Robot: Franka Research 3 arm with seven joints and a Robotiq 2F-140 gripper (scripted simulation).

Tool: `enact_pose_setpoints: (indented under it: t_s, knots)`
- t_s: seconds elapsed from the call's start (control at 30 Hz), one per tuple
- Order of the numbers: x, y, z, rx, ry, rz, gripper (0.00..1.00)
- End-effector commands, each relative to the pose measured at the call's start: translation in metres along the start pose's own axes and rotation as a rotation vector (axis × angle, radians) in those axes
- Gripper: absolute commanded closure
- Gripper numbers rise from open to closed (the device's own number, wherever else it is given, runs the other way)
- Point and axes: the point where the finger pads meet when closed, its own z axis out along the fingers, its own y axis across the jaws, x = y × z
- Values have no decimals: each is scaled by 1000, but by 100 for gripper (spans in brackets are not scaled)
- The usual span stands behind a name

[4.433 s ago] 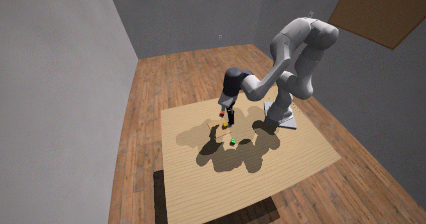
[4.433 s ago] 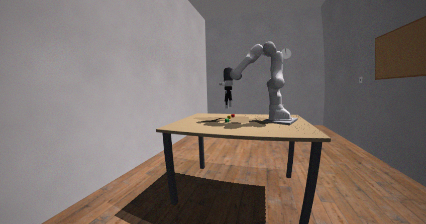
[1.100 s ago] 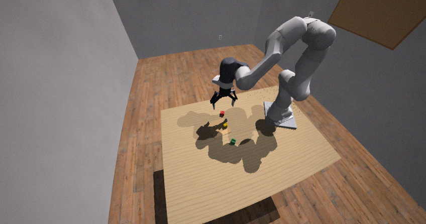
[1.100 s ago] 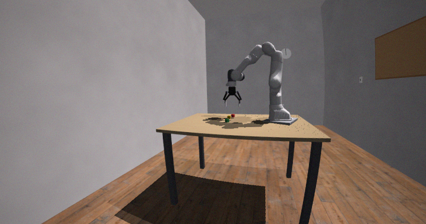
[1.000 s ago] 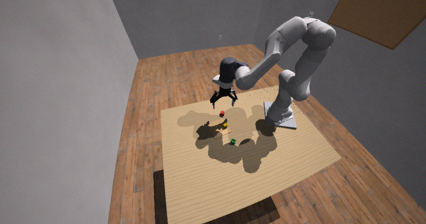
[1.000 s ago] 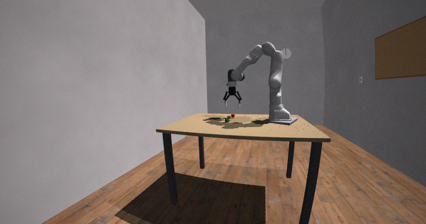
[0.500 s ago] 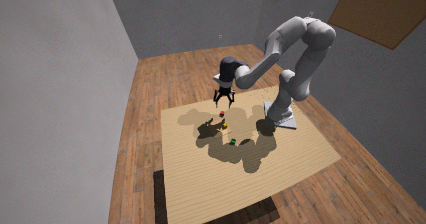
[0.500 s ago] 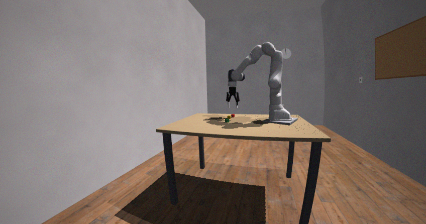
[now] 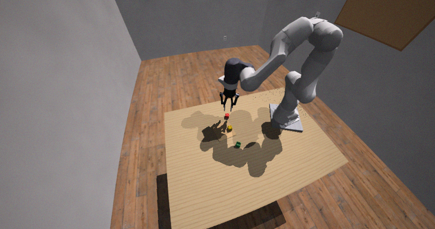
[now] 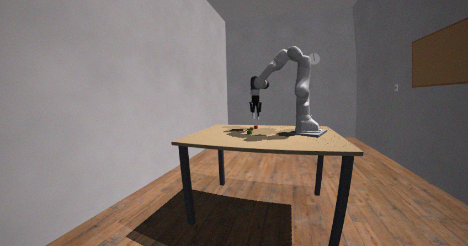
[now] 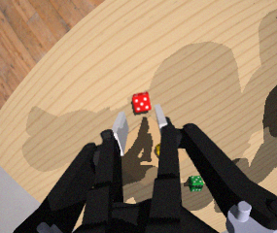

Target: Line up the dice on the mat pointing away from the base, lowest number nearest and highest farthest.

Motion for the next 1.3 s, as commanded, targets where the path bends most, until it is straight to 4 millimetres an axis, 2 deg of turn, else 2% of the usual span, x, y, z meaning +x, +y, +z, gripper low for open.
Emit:
enact_pose_setpoints:
  t_s: [0.0, 0.73, 1.27]
  knots:
    - [0, 0, 1, -1, 4, 14, 72]
    - [0, 0, 3, -1, 4, 14, 72]
    - [0, 0, 17, -1, 4, 14, 72]
